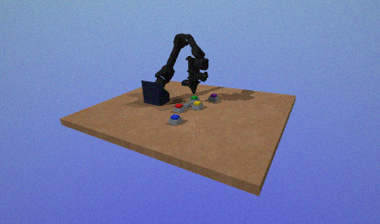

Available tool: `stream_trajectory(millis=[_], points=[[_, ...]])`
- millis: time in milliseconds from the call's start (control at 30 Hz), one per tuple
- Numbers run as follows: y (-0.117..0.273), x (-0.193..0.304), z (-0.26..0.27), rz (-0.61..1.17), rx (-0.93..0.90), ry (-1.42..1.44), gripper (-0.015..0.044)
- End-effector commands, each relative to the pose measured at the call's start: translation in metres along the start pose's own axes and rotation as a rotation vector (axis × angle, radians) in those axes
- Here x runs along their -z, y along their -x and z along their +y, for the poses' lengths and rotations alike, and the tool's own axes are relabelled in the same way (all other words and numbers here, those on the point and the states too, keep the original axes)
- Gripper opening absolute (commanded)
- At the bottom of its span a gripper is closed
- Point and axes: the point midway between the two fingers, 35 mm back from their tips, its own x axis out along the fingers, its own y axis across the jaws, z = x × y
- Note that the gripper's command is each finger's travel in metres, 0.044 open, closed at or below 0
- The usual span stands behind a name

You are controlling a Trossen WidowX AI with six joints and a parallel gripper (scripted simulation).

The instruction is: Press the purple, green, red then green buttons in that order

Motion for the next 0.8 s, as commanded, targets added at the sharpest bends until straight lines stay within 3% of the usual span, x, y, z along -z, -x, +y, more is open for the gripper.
stream_trajectory(millis=[0,767], points=[[-0.007,0.001,0.001,0.002,-0.005,-0.004,0.002],[-0.029,0.001,0.002,0.002,-0.008,-0.004,0.002]])
